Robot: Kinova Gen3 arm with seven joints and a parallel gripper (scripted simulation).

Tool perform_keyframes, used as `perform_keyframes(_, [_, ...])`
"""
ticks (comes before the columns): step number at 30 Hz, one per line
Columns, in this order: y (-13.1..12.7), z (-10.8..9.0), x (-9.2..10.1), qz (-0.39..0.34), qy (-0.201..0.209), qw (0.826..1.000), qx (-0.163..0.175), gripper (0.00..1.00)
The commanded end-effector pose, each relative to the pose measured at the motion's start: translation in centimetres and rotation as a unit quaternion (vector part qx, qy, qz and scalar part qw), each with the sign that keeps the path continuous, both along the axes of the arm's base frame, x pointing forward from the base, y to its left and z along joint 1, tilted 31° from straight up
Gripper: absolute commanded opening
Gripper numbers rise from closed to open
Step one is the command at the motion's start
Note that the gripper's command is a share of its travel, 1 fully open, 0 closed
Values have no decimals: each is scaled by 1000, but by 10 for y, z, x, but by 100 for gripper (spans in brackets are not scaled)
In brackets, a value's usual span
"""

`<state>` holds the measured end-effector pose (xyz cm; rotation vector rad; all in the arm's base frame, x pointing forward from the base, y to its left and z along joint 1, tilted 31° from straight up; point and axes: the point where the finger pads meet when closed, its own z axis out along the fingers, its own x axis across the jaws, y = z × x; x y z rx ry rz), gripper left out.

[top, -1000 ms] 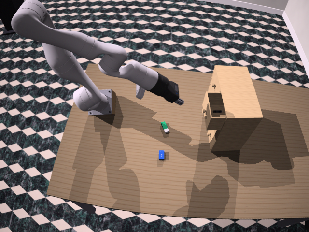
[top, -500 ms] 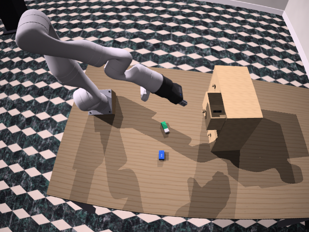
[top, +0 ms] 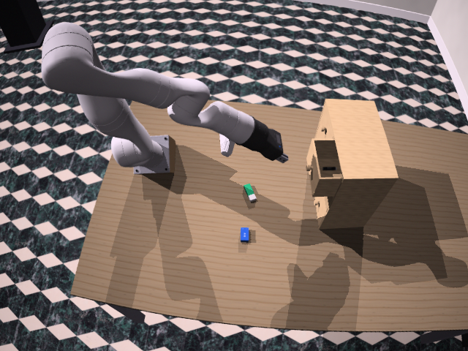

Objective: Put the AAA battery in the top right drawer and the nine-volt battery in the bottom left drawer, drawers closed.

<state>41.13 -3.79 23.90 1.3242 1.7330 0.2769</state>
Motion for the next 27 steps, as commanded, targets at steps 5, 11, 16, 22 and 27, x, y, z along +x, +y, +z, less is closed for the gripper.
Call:
perform_keyframes(5, [-15, -8, 6, -15, -2, 1000, -1, 0])
perform_keyframes(11, [-18, -13, 11, -17, -2, 1000, -2, 0])
perform_keyframes(16, [-19, -16, 13, -17, -2, 1000, -2, 0])
perform_keyframes(22, [-22, -19, 17, -18, -3, 1000, -3, 0])
perform_keyframes(27, [-23, -21, 19, -18, -3, 1000, -3, 0])
